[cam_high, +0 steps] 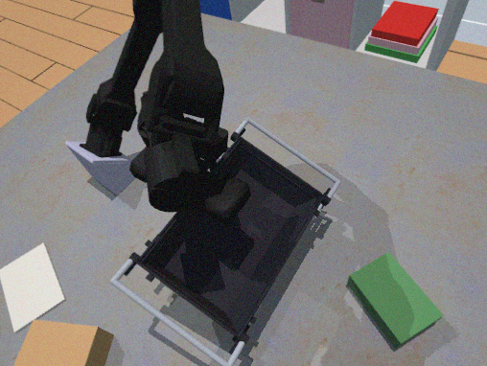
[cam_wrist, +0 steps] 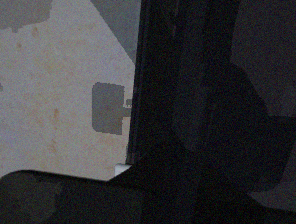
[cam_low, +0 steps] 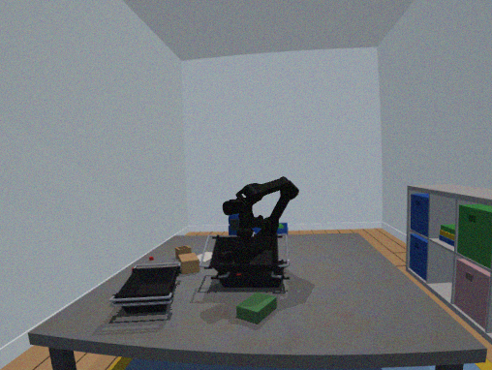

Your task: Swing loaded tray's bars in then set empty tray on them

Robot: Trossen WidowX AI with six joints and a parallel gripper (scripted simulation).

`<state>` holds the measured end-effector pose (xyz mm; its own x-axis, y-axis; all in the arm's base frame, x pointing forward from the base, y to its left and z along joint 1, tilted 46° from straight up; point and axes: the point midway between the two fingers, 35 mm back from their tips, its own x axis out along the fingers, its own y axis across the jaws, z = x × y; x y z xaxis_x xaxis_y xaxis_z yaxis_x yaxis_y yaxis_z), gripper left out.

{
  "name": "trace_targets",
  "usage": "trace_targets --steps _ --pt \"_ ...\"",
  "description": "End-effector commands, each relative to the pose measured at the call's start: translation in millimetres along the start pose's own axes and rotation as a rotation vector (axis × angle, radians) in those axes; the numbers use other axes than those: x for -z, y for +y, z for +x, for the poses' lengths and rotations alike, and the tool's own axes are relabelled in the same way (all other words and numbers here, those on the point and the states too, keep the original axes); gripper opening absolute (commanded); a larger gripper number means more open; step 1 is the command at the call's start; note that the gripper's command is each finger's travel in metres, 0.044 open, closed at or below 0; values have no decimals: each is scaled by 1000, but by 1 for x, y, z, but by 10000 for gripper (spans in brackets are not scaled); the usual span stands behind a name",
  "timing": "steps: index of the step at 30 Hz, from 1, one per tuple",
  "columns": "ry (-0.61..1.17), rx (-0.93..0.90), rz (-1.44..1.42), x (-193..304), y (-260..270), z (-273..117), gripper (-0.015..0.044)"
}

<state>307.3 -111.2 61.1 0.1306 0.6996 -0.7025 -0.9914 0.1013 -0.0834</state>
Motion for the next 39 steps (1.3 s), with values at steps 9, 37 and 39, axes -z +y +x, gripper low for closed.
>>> trace_targets --steps 9,37,39 --pt "3 -5 14 -4 7 8 0" --pt "3 -5 14 -9 16 21 0" --pt "3 -5 14 -9 16 21 0"
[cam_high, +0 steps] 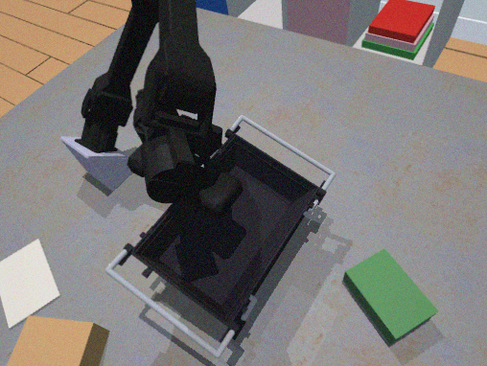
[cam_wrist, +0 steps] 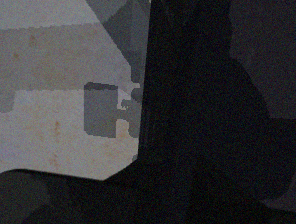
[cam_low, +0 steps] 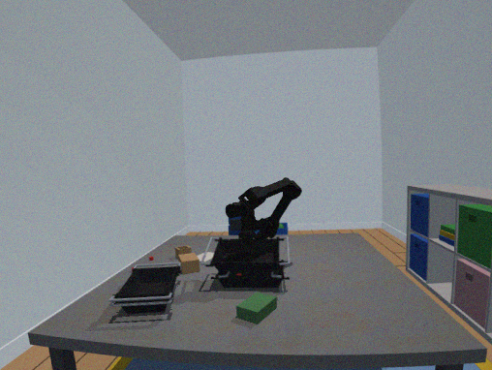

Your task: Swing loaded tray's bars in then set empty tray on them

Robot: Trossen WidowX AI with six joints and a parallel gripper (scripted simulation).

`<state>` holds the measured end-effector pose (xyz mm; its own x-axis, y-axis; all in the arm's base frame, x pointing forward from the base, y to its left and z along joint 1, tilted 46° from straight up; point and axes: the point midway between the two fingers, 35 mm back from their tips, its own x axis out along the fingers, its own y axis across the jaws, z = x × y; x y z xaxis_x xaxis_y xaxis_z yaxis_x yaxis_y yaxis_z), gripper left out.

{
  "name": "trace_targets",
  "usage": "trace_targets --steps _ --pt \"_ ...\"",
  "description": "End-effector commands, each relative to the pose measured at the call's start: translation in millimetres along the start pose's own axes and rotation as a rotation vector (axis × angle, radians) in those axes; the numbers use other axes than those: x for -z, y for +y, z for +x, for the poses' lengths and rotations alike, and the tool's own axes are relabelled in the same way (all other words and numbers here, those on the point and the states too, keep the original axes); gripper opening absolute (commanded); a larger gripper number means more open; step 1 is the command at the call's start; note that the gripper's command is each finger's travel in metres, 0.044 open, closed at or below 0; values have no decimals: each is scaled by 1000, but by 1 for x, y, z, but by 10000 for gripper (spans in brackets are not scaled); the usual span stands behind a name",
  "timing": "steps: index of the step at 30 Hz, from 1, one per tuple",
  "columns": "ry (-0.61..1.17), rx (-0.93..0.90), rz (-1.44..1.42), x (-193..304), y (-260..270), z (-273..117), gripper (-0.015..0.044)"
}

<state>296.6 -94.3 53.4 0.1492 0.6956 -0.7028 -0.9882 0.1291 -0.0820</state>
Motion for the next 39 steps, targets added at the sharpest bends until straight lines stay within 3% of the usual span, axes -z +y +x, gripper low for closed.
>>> trace_targets --steps 1,39 --pt "0 -24 -7 -3 3 6 0" --pt "0 -24 -6 -6 7 13 0"
